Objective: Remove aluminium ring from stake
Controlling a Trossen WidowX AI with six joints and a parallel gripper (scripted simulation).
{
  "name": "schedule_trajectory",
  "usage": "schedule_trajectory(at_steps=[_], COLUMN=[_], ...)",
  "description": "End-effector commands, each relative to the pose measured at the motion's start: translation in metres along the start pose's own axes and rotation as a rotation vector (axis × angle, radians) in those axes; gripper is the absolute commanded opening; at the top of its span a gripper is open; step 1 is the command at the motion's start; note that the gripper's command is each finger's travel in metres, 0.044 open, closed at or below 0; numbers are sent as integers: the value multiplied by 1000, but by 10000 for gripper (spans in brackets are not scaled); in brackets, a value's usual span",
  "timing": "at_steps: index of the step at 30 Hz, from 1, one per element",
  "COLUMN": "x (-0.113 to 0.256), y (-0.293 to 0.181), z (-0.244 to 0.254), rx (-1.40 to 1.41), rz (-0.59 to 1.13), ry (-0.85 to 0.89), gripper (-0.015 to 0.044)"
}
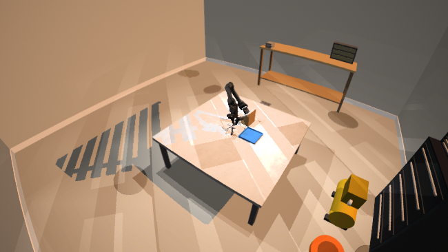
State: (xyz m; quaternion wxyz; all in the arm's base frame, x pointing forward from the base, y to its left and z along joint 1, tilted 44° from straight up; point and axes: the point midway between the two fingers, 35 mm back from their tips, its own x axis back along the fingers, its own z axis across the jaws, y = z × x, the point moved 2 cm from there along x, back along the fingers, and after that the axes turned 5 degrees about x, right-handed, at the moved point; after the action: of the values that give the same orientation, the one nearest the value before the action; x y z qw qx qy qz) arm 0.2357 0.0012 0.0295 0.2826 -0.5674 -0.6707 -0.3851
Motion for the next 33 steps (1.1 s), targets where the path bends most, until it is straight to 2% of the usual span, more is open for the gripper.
schedule_trajectory(at_steps=[1,33], x=[0,18], y=[-2,-1], z=[-5,-27], rx=[-2,-8], rz=[-12,-18], ry=[30,60], gripper=[0,0])
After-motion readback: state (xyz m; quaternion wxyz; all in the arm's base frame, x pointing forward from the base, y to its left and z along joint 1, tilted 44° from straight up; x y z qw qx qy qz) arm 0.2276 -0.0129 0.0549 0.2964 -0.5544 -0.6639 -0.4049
